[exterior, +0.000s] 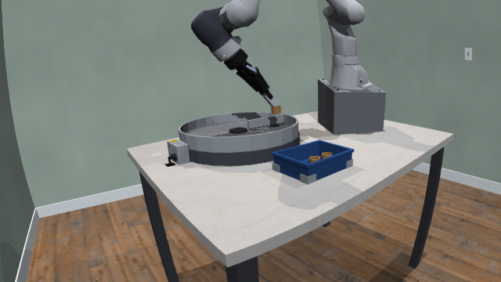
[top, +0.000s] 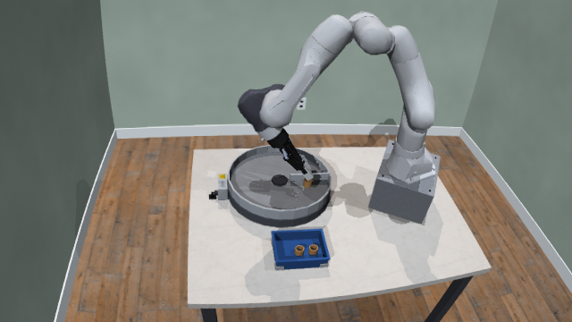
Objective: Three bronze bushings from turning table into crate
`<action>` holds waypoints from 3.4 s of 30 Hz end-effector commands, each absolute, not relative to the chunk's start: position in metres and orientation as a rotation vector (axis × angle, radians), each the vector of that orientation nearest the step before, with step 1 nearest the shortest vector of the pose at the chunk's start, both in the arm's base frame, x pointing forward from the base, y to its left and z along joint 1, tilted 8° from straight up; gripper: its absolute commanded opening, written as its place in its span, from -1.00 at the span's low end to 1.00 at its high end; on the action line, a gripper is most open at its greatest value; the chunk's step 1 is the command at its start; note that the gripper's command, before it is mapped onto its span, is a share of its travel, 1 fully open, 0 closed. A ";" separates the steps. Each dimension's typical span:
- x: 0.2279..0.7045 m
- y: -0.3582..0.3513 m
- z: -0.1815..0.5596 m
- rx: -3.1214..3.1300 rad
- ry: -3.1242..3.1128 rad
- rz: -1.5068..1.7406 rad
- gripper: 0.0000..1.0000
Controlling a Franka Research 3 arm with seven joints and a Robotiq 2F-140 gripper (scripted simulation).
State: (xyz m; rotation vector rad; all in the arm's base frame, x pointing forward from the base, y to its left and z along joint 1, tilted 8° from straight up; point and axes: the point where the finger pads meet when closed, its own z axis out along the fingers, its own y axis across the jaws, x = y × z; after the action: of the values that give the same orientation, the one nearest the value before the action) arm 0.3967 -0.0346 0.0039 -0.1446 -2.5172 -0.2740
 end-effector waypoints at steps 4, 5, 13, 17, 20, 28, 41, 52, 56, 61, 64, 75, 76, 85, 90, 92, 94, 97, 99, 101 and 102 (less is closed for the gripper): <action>0.426 0.036 0.017 -0.230 -2.492 -0.259 -1.00; 0.432 0.047 0.018 -0.230 -2.492 -0.259 -1.00; 0.462 0.106 0.028 -0.230 -2.492 -0.259 -1.00; 0.478 0.137 0.033 -0.230 -2.492 -0.259 -1.00; 0.488 0.156 0.036 -0.230 -2.492 -0.259 -1.00; 0.503 0.184 0.041 -0.230 -2.492 -0.259 -1.00; 0.513 0.204 0.044 -0.230 -2.492 -0.259 -1.00; 0.513 0.204 0.044 -0.230 -2.492 -0.259 -1.00; 0.513 0.204 0.044 -0.230 -2.492 -0.259 -1.00; 0.513 0.204 0.044 -0.230 -2.492 -0.259 -1.00; 0.513 0.204 0.044 -0.230 -2.492 -0.259 -1.00; 0.513 0.204 0.044 -0.230 -2.492 -0.259 -1.00; 0.513 0.204 0.044 -0.230 -2.492 -0.259 -1.00; 0.514 0.205 0.037 -0.230 -2.492 -0.259 -1.00; 0.516 0.207 0.010 -0.230 -2.492 -0.259 -1.00; 0.517 0.209 -0.002 -0.230 -2.492 -0.259 -1.00; 0.517 0.209 -0.006 -0.230 -2.492 -0.259 -1.00; 0.518 0.210 -0.013 -0.230 -2.492 -0.259 -1.00; 0.518 0.210 -0.017 -0.230 -2.492 -0.259 -1.00; 0.518 0.210 -0.017 -0.230 -2.492 -0.259 -1.00; 0.518 0.210 -0.017 -0.230 -2.492 -0.259 -1.00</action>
State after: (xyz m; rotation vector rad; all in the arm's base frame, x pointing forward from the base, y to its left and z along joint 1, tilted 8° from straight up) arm 0.5132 0.2107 -0.0161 -0.2331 -2.4767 -0.2583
